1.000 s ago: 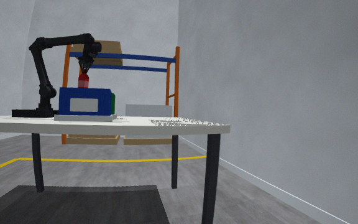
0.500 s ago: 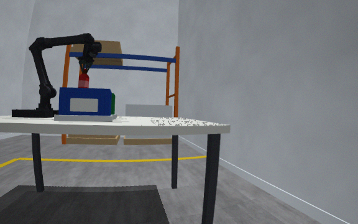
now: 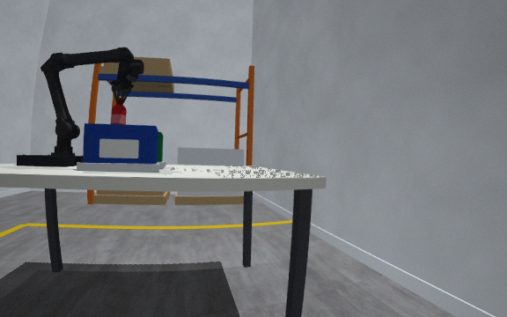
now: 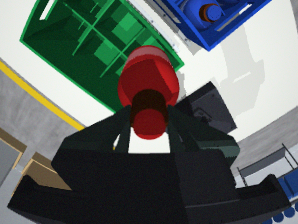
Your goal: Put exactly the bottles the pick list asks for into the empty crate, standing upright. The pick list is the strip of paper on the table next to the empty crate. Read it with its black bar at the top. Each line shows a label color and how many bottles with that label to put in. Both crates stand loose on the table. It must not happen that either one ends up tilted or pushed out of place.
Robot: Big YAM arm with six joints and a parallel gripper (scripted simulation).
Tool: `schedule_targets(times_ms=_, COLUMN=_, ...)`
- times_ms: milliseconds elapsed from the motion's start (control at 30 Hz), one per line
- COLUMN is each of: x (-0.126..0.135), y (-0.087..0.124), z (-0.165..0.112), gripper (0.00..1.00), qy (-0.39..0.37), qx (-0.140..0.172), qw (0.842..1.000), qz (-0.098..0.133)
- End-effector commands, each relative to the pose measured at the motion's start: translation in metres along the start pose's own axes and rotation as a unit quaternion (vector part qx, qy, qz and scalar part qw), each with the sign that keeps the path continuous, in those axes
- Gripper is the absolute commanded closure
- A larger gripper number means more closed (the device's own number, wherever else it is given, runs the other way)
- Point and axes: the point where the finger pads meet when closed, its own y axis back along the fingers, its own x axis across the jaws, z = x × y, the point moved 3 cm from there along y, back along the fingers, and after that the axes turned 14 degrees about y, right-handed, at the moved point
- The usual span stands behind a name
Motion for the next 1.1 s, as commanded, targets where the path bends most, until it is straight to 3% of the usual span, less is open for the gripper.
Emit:
schedule_targets(times_ms=0, x=0.0000, y=0.0232, z=0.0021, gripper=1.00, qy=0.001, qx=-0.037, qw=0.999, qz=0.012)
schedule_targets(times_ms=1067, x=-0.0029, y=0.0199, z=0.0010, gripper=1.00, qy=0.000, qx=-0.034, qw=0.999, qz=0.011)
